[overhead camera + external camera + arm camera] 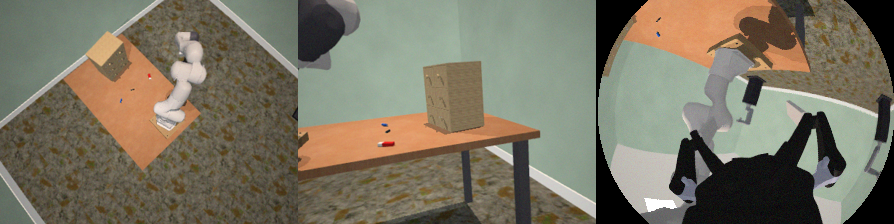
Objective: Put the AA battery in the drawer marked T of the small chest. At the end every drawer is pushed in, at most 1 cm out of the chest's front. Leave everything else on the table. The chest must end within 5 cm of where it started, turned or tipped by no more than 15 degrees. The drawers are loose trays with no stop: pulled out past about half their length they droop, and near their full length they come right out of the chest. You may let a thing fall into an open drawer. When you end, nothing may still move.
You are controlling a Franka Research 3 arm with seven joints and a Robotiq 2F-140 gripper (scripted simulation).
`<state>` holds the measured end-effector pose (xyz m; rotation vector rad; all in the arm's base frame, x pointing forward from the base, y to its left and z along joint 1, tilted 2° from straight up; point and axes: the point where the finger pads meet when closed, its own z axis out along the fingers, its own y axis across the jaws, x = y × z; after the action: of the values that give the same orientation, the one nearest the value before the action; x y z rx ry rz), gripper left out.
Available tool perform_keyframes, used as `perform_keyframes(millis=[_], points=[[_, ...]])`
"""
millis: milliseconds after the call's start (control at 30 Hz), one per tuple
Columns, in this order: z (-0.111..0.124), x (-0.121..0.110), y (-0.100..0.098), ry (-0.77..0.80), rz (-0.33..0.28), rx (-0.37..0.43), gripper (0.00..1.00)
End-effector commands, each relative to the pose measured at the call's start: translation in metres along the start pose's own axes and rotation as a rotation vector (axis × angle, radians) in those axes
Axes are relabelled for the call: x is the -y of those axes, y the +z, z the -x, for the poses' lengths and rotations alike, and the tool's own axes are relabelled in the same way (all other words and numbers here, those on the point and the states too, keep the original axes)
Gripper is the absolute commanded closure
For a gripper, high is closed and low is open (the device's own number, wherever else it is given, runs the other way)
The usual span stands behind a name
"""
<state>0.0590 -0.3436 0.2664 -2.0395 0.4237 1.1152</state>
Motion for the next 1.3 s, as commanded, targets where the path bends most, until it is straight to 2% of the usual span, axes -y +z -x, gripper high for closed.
perform_keyframes(millis=[0, 600, 667, 733, 767, 800, 833, 867, 933, 967, 1100, 1133, 1167, 1200, 1267], points=[[0.000, 0.000, 0.000, 0.000, 0.000, 0.000, 0.00], [-0.002, 0.002, -0.002, -0.001, 0.009, -0.008, 0.00], [-0.013, 0.012, -0.012, -0.005, 0.062, -0.052, 0.00], [-0.037, 0.037, -0.034, -0.016, 0.171, -0.148, 0.00], [-0.037, 0.037, -0.034, -0.016, 0.171, -0.148, 0.00], [-0.053, 0.058, -0.050, -0.026, 0.241, -0.216, 0.00], [-0.053, 0.058, -0.050, -0.026, 0.241, -0.216, 0.00], [-0.068, 0.081, -0.065, -0.038, 0.318, -0.294, 0.00], [-0.070, 0.084, -0.067, -0.038, 0.318, -0.294, 0.00], [-0.088, 0.115, -0.085, -0.054, 0.396, -0.381, 0.00], [-0.088, 0.115, -0.085, -0.054, 0.396, -0.381, 0.00], [-0.104, 0.153, -0.102, -0.073, 0.473, -0.473, 0.00], [-0.104, 0.153, -0.102, -0.073, 0.473, -0.473, 0.00], [-0.115, 0.186, -0.114, -0.096, 0.544, -0.567, 0.00], [-0.119, 0.193, -0.117, -0.096, 0.544, -0.567, 0.00]])
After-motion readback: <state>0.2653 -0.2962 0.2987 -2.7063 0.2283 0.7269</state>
